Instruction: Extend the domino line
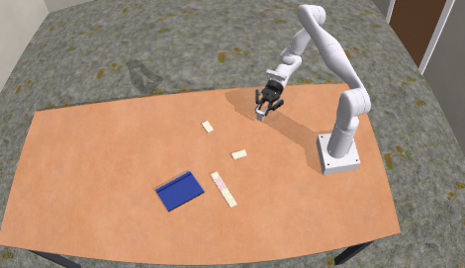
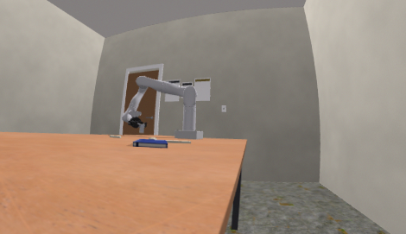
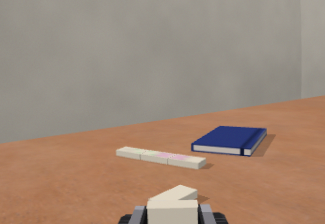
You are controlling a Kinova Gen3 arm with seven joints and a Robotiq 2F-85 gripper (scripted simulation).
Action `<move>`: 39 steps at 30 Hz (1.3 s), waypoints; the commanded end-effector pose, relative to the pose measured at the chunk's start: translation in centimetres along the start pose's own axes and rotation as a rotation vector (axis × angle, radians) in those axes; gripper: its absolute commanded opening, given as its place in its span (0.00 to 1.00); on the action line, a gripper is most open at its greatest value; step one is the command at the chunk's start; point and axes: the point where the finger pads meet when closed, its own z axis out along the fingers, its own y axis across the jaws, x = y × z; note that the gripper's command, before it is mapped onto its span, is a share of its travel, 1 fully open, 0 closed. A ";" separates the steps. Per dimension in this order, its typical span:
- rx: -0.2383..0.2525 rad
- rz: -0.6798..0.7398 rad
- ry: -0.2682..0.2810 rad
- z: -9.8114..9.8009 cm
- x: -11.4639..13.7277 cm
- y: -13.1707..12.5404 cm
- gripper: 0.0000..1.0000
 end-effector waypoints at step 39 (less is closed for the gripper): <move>0.000 -0.001 0.000 0.5 -2.8 0.0 0.31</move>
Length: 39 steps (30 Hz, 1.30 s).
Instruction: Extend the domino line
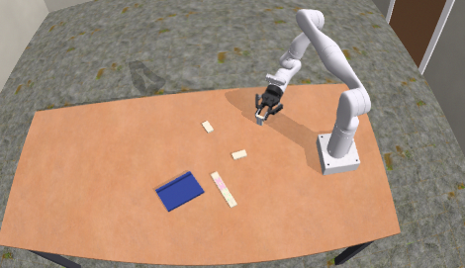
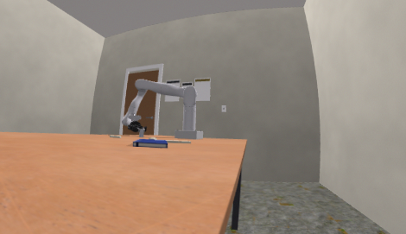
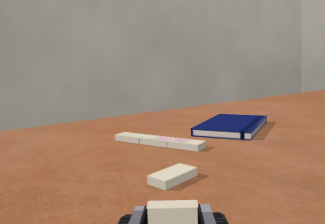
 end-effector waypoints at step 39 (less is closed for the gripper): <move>0.000 -0.001 -0.001 -0.3 0.1 0.0 0.49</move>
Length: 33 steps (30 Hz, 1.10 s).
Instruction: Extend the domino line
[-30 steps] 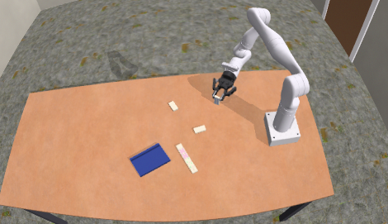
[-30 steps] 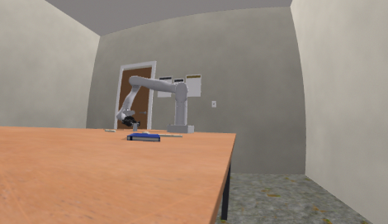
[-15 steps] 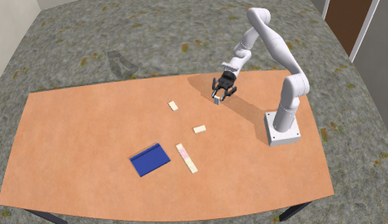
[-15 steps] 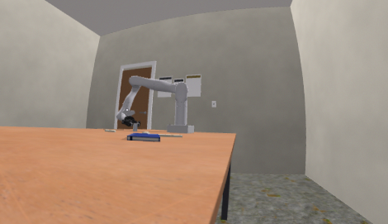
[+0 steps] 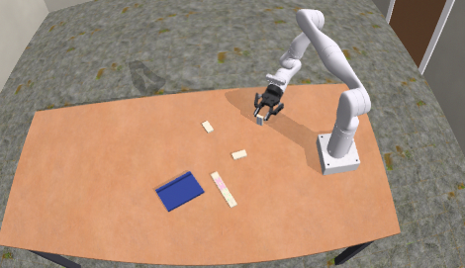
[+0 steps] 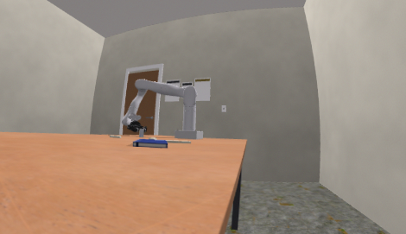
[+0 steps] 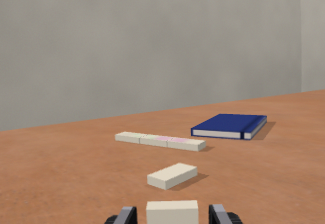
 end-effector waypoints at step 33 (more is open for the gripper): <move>0.000 -0.001 0.000 -6.6 3.9 0.0 0.49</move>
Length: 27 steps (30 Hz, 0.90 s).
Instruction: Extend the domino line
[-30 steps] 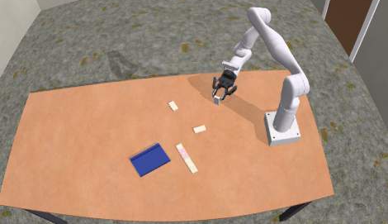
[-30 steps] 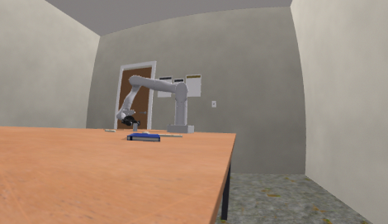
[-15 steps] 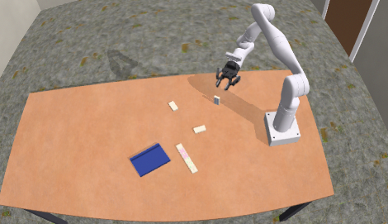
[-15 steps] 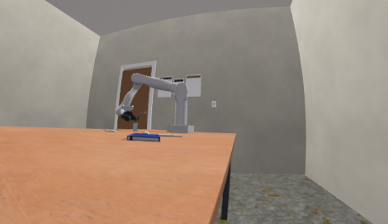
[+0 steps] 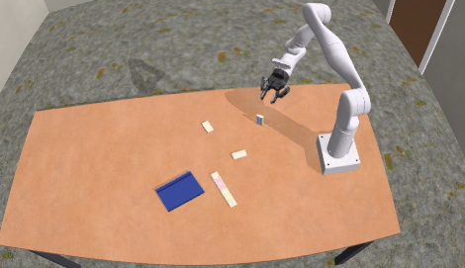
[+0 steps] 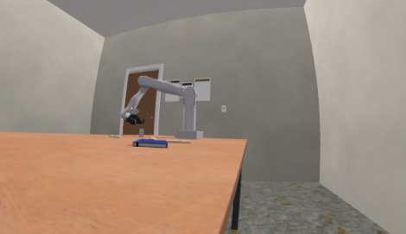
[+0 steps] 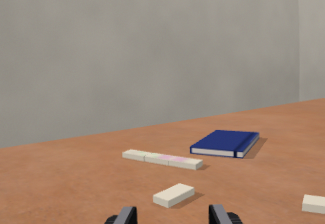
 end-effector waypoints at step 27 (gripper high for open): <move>-0.002 -0.002 0.001 1.4 1.8 0.2 0.49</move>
